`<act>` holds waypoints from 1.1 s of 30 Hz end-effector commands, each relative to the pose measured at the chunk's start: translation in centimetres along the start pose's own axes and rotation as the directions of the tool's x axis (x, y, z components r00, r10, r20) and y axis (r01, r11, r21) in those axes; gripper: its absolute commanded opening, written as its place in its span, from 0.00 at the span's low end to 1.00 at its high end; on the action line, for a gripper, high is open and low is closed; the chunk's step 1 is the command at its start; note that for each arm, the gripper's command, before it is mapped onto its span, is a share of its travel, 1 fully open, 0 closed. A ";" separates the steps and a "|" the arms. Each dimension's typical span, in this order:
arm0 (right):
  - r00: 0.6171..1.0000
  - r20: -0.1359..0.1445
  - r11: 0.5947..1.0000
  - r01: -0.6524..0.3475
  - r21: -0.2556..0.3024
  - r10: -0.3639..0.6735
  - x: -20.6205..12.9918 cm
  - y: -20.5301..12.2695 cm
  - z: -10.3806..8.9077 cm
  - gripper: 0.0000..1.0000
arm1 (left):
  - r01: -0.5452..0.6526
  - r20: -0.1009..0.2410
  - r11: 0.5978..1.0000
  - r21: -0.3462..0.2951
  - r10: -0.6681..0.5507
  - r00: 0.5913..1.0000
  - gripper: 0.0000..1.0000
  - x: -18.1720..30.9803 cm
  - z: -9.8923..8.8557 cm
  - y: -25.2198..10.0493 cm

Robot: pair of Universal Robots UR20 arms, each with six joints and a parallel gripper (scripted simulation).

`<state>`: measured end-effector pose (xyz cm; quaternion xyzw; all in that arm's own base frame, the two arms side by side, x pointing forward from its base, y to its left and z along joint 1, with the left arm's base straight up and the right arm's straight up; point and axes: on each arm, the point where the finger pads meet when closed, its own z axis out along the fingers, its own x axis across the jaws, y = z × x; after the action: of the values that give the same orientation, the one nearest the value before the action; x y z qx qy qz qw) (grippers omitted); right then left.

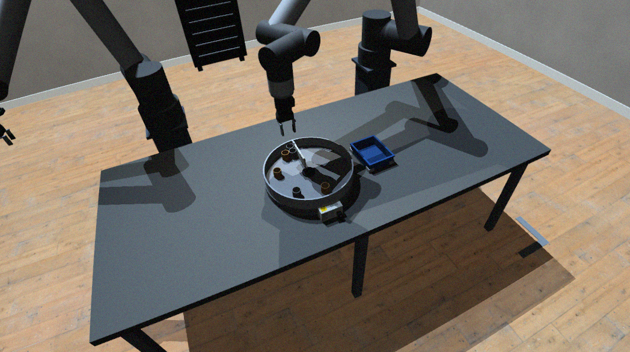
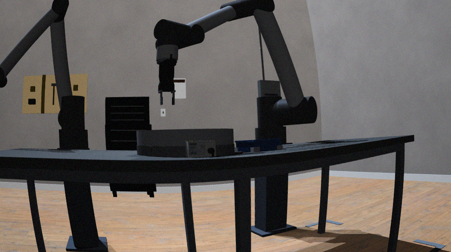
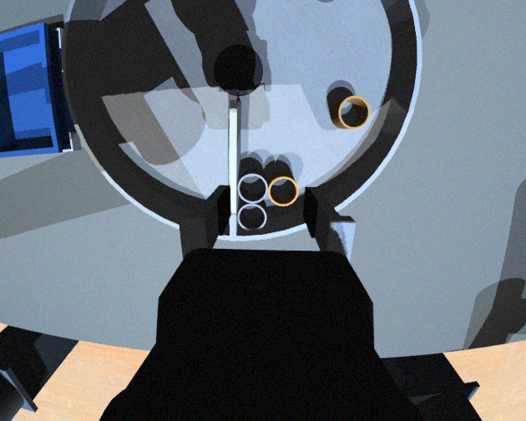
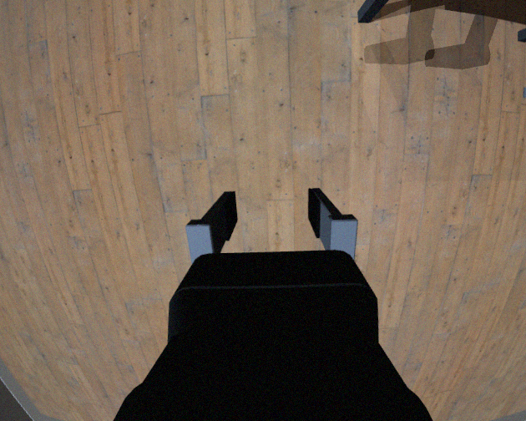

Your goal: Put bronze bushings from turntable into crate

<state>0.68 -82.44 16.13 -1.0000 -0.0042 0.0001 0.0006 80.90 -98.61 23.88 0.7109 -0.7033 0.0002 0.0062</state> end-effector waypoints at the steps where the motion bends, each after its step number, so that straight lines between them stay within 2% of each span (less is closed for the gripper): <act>1: 1.000 0.000 1.000 0.000 -0.001 0.000 0.0 0.1 -0.1 1.00 | -0.021 0.008 1.000 0.009 0.021 1.000 1.00 0.1 -0.3 1.2; 11: 1.000 0.000 1.000 0.000 -0.001 0.000 0.0 0.1 -0.1 1.00 | -0.021 0.008 1.000 0.009 0.021 1.000 1.00 0.1 -0.3 1.2; 12: 1.000 0.000 1.000 0.000 -0.001 0.000 0.0 0.1 -0.1 1.00 | -0.021 0.008 1.000 0.009 0.021 1.000 0.35 0.1 -0.3 1.2; 33: 1.000 0.000 1.000 0.000 -0.001 0.000 0.0 0.1 -0.1 1.00 | -0.021 0.008 1.000 0.009 0.021 1.000 0.35 0.1 -0.3 1.2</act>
<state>0.68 -82.44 16.13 -1.0000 -0.0042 0.0001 0.0006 79.67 -98.64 24.09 0.7035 -0.7107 -0.0001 0.0000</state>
